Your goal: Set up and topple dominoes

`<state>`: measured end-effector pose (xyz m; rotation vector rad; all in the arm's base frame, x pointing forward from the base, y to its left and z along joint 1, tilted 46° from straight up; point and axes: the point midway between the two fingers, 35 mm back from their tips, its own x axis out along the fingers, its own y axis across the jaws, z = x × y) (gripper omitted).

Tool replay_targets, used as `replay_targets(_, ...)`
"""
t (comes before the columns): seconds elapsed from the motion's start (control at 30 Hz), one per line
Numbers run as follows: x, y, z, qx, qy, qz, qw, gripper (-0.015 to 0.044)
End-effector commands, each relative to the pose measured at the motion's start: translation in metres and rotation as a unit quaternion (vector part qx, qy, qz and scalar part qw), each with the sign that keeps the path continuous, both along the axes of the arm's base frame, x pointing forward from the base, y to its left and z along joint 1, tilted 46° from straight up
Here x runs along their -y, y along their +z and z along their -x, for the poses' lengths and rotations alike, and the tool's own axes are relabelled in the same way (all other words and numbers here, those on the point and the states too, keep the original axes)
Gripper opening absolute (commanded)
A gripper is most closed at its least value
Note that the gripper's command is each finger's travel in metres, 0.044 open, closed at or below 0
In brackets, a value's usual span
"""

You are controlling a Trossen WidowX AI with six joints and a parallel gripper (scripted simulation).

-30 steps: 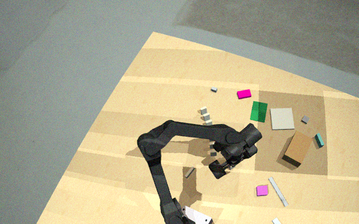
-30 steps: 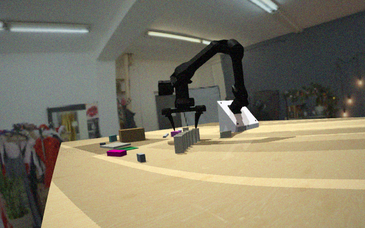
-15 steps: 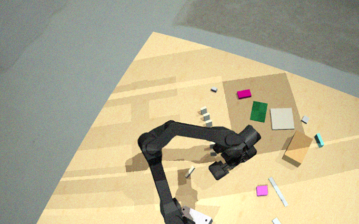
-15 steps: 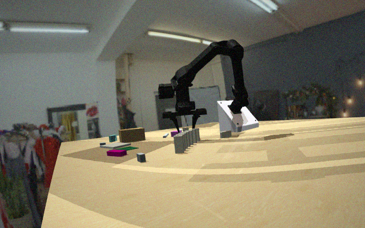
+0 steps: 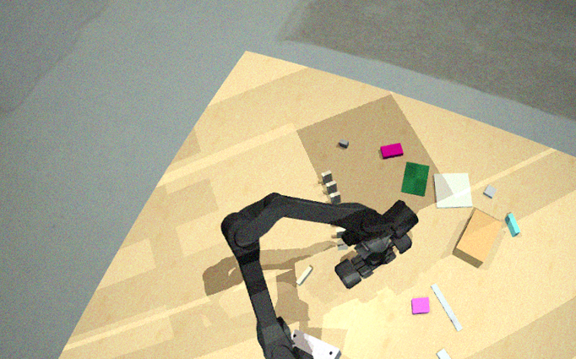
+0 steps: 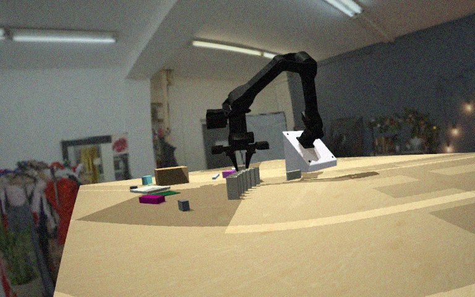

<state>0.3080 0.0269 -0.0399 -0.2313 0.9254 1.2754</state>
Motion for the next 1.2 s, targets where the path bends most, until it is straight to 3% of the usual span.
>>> replay_targets(0.0,0.002,0.002,-0.001,-0.001,-0.003,-0.001,1.0,0.0107)
replay_targets(0.23,0.077,0.071,-0.005,-0.001,-0.001,0.005,1.0,0.0107)
replay_targets(0.37,0.097,0.093,0.0,-0.001,0.0,0.003,1.0,0.0107)
replay_targets(0.63,0.095,0.095,0.0,-0.005,-0.004,0.003,1.0,0.0107)
replay_targets(0.9,0.044,0.147,0.014,-0.175,-0.172,0.0,0.969,0.0107)
replay_targets(1.17,0.043,0.148,0.014,-0.179,-0.176,0.0,0.968,0.0107)
